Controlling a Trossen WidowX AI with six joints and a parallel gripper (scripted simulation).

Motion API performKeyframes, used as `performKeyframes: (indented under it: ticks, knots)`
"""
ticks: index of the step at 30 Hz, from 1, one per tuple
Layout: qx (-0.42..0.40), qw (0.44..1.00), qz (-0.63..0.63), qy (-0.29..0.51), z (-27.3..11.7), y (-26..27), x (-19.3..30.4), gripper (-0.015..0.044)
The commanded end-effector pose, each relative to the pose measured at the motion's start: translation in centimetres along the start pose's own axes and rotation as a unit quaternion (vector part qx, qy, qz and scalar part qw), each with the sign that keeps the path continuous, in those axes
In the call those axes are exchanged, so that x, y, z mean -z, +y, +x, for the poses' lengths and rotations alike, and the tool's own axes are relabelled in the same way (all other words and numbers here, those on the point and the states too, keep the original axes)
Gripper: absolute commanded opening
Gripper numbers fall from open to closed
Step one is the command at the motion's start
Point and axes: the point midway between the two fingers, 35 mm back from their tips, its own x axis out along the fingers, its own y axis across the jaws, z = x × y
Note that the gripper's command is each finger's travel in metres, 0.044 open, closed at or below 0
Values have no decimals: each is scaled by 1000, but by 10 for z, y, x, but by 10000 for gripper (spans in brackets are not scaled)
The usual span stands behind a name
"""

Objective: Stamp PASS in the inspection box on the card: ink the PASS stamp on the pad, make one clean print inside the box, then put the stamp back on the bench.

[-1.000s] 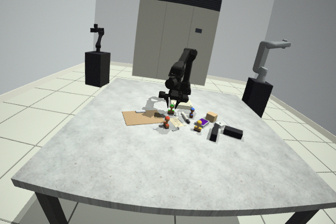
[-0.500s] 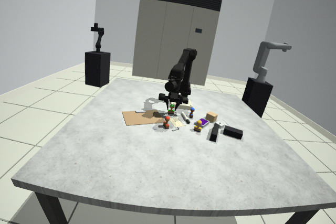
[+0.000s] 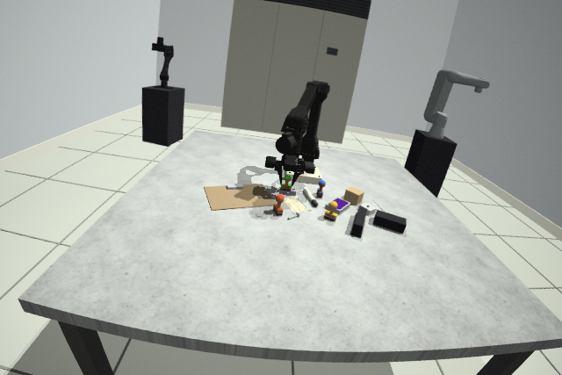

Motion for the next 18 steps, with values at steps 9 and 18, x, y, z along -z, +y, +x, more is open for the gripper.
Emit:
performKeyframes:
  ticks: [9,18]
  knots:
    - [0,1000,0,0,-5,0,-1,0]
    - [0,1000,0,0,-10,0,-1,0]
